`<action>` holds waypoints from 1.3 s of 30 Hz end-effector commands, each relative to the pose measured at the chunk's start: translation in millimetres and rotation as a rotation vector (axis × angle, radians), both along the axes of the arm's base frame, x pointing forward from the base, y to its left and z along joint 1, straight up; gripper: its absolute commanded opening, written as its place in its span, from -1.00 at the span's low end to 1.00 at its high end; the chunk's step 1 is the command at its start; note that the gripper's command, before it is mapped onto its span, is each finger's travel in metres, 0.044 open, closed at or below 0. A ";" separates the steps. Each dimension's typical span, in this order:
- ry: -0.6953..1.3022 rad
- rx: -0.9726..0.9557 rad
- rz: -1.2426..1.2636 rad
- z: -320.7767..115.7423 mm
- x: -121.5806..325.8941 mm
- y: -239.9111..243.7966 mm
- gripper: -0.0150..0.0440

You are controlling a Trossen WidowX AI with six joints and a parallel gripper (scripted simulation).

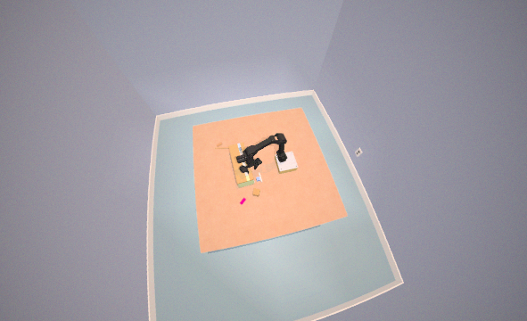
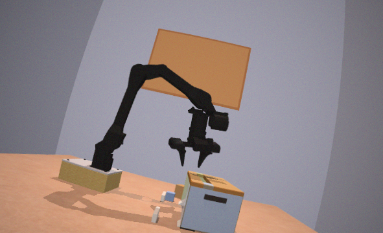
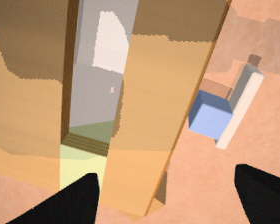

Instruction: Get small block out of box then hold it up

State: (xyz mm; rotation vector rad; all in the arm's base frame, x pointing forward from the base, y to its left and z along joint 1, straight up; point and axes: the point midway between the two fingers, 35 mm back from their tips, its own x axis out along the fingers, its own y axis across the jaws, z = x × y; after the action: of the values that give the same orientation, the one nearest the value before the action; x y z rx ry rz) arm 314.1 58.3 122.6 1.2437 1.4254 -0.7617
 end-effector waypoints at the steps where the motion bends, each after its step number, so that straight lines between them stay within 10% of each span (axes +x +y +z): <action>1: -0.132 -0.084 0.367 2.3 -4.0 6.0 0.47; 15: -0.474 -0.400 1.827 3.4 -19.9 23.6 0.47; 39: -0.452 -0.708 3.492 7.3 -37.5 39.9 0.47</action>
State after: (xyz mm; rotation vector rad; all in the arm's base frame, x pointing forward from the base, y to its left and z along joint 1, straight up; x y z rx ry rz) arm 287.7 90.6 127.5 -1.1304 1.0164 0.9461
